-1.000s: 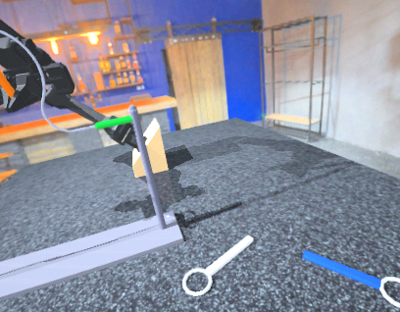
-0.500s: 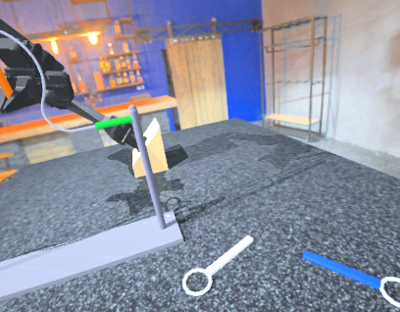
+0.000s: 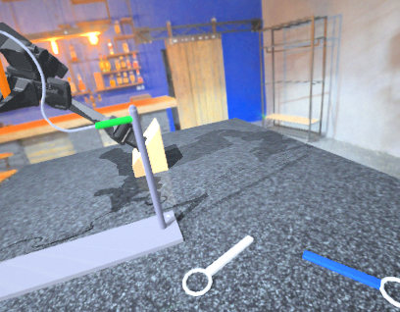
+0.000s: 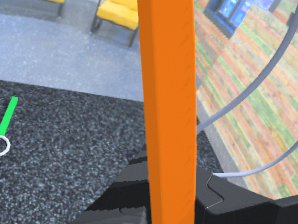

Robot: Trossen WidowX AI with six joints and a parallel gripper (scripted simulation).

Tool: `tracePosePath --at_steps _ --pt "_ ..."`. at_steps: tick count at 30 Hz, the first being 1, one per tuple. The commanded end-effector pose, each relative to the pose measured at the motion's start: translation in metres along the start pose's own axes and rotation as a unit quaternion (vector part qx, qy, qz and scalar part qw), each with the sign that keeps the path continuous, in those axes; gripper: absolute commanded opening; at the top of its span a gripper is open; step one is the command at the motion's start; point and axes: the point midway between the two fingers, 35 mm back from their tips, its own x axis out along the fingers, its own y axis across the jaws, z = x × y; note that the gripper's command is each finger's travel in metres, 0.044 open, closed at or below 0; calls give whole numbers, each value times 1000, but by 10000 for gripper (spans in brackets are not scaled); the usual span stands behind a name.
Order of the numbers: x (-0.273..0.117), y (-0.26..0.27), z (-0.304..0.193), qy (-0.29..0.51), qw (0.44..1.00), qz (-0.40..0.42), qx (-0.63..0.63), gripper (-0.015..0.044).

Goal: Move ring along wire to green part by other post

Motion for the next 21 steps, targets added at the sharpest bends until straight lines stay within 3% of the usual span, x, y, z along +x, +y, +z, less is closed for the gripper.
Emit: tracePosePath --at_steps 1,21 --pt "0 -1 -1 -1 1000 -11 -22 -150" --pt "0 -9 0 -15 989 -72 -132 -150"
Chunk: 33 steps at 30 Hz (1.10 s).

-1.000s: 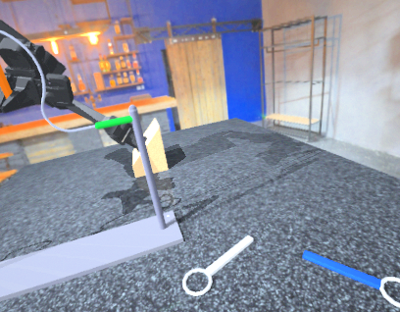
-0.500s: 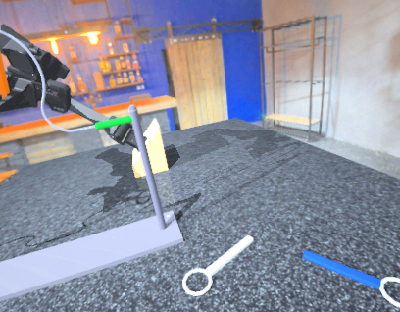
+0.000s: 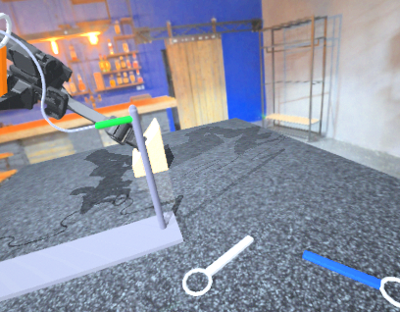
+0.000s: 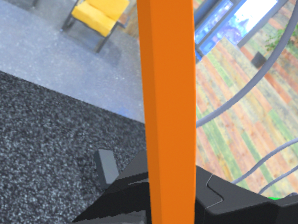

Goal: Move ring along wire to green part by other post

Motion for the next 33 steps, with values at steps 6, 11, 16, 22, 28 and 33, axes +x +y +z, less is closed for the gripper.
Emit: tracePosePath --at_steps 6,11,16,22,28,33 --pt "0 -2 0 -7 998 -25 -50 -150" --pt "0 -4 0 -11 996 -40 -77 -150" --pt "0 -6 1 -14 993 -55 -104 -150" --pt "0 -9 1 -19 988 -73 -137 -150" --pt "0 -12 2 -23 981 -91 -169 -150" --pt "0 -14 3 -26 974 -106 -196 -150"
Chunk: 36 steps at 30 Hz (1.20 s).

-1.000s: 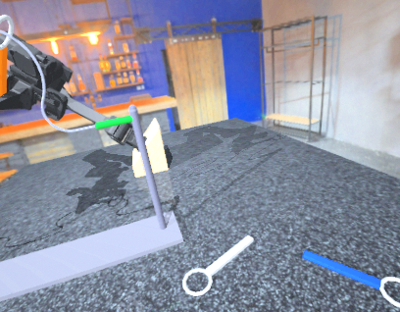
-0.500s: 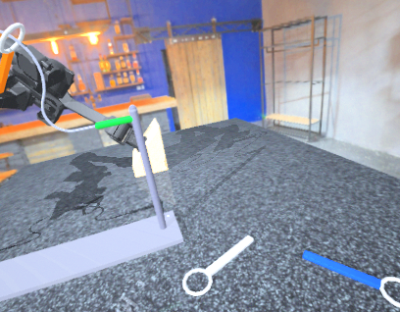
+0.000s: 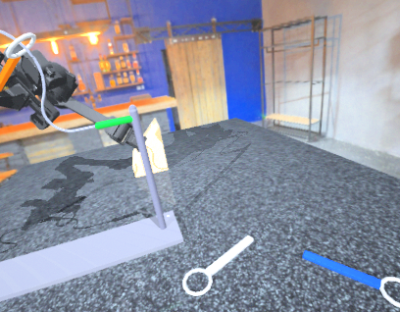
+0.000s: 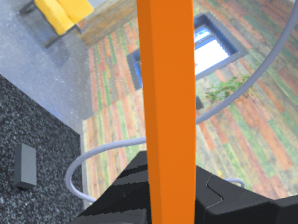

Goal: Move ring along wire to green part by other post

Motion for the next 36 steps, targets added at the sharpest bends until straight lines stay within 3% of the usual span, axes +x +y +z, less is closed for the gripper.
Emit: tracePosePath --at_steps 1,36 --pt "0 0 2 -6 1000 -11 -23 -150" --pt "0 -15 5 -31 970 -117 -213 -150"
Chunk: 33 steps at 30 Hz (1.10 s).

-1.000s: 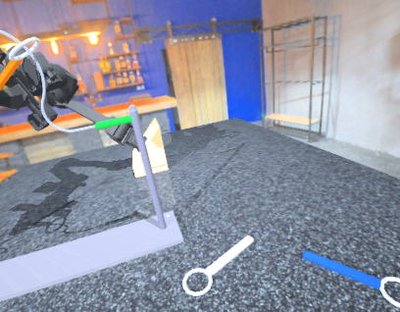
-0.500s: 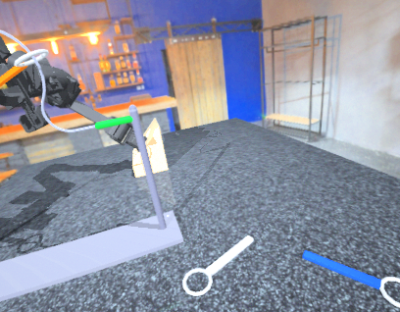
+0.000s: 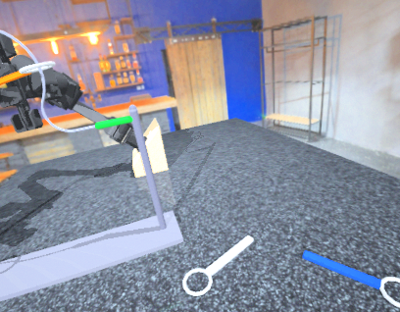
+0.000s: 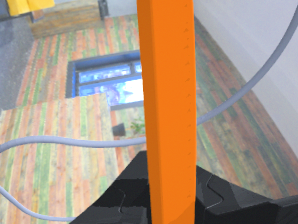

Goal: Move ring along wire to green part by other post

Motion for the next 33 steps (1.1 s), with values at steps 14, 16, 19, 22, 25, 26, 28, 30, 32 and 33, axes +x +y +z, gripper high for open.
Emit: tracePosePath --at_steps 14,16,19,22,25,26,28,30,32,33 --pt "0 -7 3 -14 994 -53 -93 -150" --pt "0 -8 3 -16 993 -59 -104 -150" --pt "0 -9 3 -18 990 -67 -120 -150" --pt "0 -10 3 -20 988 -76 -136 -150" --pt "0 -11 3 -21 985 -85 -152 -150" --pt "0 -12 4 -22 984 -87 -157 -150" --pt "0 -12 4 -23 981 -93 -166 -150" --pt "0 -13 4 -24 979 -98 -175 -150" --pt "0 -13 4 -25 977 -103 -184 -150" --pt "0 -13 4 -26 976 -105 -188 -150"
